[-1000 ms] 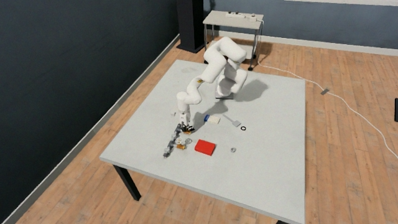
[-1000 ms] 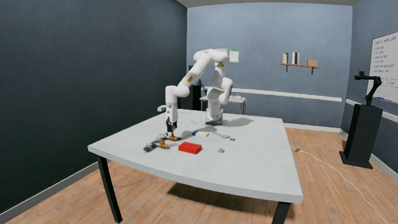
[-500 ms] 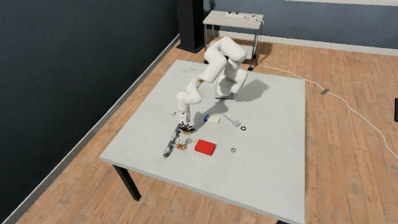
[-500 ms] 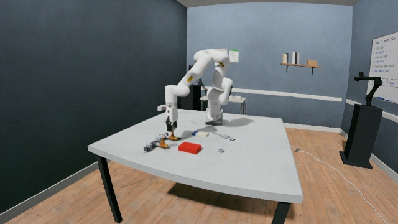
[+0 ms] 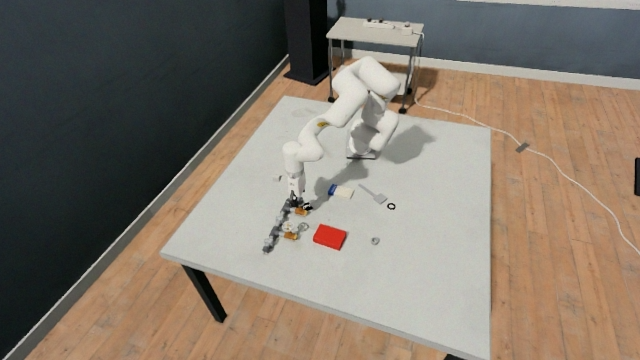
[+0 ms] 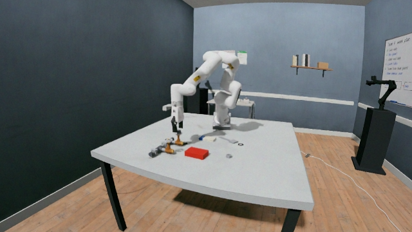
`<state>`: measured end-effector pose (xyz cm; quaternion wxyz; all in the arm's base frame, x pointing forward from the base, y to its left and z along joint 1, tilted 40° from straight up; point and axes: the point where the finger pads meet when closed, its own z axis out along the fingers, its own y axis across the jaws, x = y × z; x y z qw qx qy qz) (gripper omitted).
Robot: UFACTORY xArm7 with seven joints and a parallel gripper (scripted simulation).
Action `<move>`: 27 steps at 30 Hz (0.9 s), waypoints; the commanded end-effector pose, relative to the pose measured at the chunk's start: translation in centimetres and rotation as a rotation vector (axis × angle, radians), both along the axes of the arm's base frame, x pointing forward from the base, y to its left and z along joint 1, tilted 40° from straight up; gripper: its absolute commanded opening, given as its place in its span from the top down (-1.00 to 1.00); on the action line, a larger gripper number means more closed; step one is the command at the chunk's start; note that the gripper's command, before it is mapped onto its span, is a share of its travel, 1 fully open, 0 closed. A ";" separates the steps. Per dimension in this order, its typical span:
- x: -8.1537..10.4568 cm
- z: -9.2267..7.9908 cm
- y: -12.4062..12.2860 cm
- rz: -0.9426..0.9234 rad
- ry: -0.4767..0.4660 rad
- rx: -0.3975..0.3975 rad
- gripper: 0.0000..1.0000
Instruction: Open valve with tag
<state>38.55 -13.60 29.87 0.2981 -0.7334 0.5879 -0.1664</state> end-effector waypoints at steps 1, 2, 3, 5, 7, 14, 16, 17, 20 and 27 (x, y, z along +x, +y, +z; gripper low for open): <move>-0.5 0.7 -0.2 -0.001 -0.002 0.000 -1.00; -0.6 0.9 -0.3 -0.001 -0.001 -0.001 -1.00; -0.8 1.0 -0.4 -0.001 -0.001 -0.001 -1.00; -1.0 1.3 -0.5 -0.001 -0.001 -0.001 -1.00; -1.3 1.6 -0.6 -0.002 0.000 -0.002 -1.00; -1.8 2.2 -0.8 -0.003 0.001 -0.003 -1.00; -1.8 2.2 -0.8 -0.003 0.001 -0.003 -1.00; -1.9 2.2 -0.8 -0.003 0.001 -0.003 -1.00; -1.9 2.2 -0.8 -0.003 0.001 -0.003 -1.00; -1.9 2.2 -0.8 -0.003 0.001 -0.003 -1.00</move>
